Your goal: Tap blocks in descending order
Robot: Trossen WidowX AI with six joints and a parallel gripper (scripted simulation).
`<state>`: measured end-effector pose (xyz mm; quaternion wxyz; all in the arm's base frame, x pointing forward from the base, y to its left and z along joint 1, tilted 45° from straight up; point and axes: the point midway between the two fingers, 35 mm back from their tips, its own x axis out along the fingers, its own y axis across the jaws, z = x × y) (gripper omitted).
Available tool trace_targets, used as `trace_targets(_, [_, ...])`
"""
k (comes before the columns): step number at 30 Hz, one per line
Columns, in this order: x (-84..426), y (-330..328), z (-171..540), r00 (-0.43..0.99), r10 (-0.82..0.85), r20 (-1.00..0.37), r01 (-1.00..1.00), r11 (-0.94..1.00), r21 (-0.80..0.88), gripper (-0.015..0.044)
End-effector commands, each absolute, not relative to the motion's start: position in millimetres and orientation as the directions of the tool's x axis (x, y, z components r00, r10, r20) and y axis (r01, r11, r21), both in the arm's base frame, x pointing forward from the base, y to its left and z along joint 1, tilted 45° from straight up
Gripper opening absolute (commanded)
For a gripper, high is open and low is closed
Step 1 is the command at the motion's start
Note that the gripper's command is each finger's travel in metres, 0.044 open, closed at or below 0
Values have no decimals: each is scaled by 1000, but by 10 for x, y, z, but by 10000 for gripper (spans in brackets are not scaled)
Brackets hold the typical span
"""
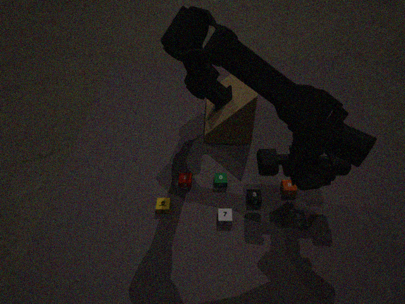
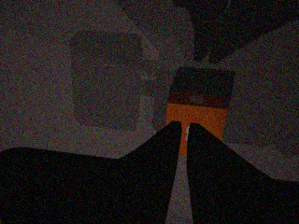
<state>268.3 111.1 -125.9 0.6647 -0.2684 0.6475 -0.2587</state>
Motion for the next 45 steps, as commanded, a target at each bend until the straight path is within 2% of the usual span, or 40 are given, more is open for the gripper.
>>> trace_targets(1, [2644,1018,-1322,16,-702,-712,-13,712,-702,20])
trace_targets(18, [2643,933,-1404,16,-702,-712,-13,712,-702,20])
trace_targets(26, [2641,1167,-1174,16,-701,-713,-13,713,-701,20])
trace_targets(31, [2636,1652,-697,15,-699,-715,-14,714,-700,20])
trace_targets(35, [2623,1721,-615,15,-700,-714,-14,714,-700,20])
trace_targets(38, [2803,1555,-410,16,-695,-719,-16,719,-695,20])
trace_targets(45, [3302,633,476,17,-703,-711,-14,711,-703,20])
